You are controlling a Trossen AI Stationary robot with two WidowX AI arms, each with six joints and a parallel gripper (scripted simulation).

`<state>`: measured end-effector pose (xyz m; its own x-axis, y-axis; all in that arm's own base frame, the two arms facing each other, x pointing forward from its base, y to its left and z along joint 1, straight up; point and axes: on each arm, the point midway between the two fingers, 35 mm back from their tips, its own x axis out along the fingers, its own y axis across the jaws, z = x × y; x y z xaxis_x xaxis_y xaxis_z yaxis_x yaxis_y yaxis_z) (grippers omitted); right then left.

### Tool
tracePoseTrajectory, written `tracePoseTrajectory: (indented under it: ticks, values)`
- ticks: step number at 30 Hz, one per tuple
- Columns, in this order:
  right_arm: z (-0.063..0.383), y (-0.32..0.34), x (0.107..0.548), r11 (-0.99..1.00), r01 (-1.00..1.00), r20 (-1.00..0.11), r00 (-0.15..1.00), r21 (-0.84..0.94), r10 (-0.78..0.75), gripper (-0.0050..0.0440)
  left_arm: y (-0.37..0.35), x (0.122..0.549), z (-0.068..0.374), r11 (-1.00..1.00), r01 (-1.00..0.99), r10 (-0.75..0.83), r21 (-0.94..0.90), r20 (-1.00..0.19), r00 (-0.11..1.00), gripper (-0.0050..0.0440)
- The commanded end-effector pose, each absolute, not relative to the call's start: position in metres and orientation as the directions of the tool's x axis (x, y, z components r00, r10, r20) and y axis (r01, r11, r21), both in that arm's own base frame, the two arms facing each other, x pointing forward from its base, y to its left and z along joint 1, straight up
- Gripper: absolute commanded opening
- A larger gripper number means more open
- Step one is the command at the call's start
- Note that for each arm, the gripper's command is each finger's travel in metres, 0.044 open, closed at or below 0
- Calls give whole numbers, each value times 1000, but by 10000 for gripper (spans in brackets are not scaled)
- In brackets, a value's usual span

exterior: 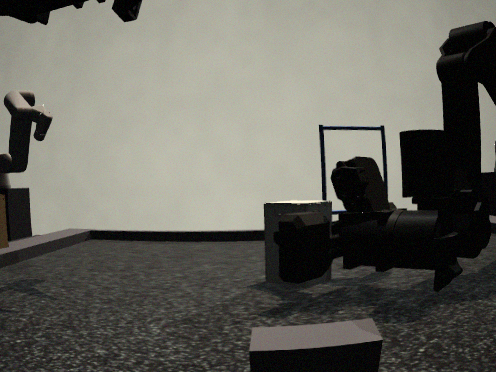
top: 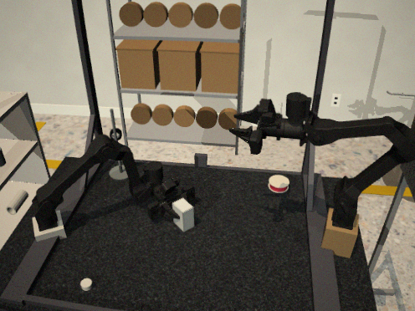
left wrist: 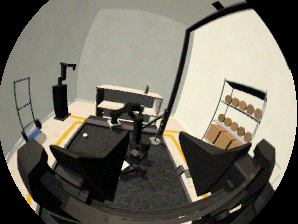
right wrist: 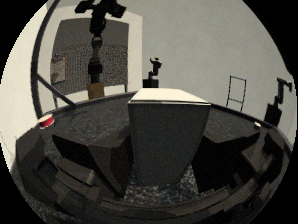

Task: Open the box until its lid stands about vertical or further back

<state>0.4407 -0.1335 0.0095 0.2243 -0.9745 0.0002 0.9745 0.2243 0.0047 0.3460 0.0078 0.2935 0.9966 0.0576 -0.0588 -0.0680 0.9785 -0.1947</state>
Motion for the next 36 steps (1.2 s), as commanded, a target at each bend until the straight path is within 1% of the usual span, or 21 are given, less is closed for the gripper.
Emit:
tracePoseTrajectory:
  ticks: [1, 3, 8, 9, 14, 16, 19, 22, 27, 31, 33, 36]
  values:
    - [21, -134, 445, 226, 974, 6, 226, 32, -974, 224, 14, 371, 291, 924, -136, 111, -358, -91, 990, 224]
    - [21, -134, 445, 226, 974, 6, 226, 32, -974, 224, 19, 391, 275, 866, -199, 151, -460, -140, 979, 176]
    - [21, -134, 445, 226, 974, 6, 226, 32, -974, 224, 29, 426, 239, 702, -327, 230, -633, -234, 945, 56]
    - [21, -134, 445, 226, 974, 6, 226, 32, -974, 224, 30, 433, 231, 663, -351, 245, -661, -252, 936, 50]
    - [21, -134, 445, 226, 974, 6, 226, 32, -974, 224, 39, 461, 191, 448, -449, 323, -773, -328, 888, 50]
    - [21, -134, 445, 226, 974, 6, 226, 32, -974, 224, 39, 461, 191, 448, -449, 323, -773, -328, 888, 50]
    - [21, -134, 445, 226, 974, 6, 226, 32, -974, 224, 46, 477, 162, 262, -484, 381, -835, -372, 847, 50]
    - [21, -134, 445, 226, 974, 6, 226, 32, -974, 224, 51, 489, 135, 120, -496, 430, -860, -405, 807, 50]
    - [21, -134, 445, 226, 974, 6, 226, 32, -974, 224, 60, 503, 91, -107, -460, 504, -882, -447, 739, 50]
    - [21, -134, 445, 226, 974, 6, 226, 32, -974, 224, 65, 509, 56, -269, -386, 557, -883, -469, 686, 50]
    - [21, -134, 445, 226, 974, 6, 226, 32, -974, 224, 65, 509, 56, -269, -386, 557, -883, -469, 686, 50]
    - [21, -134, 445, 226, 974, 6, 226, 32, -974, 224, 68, 511, 39, -332, -344, 581, -878, -478, 659, 50]
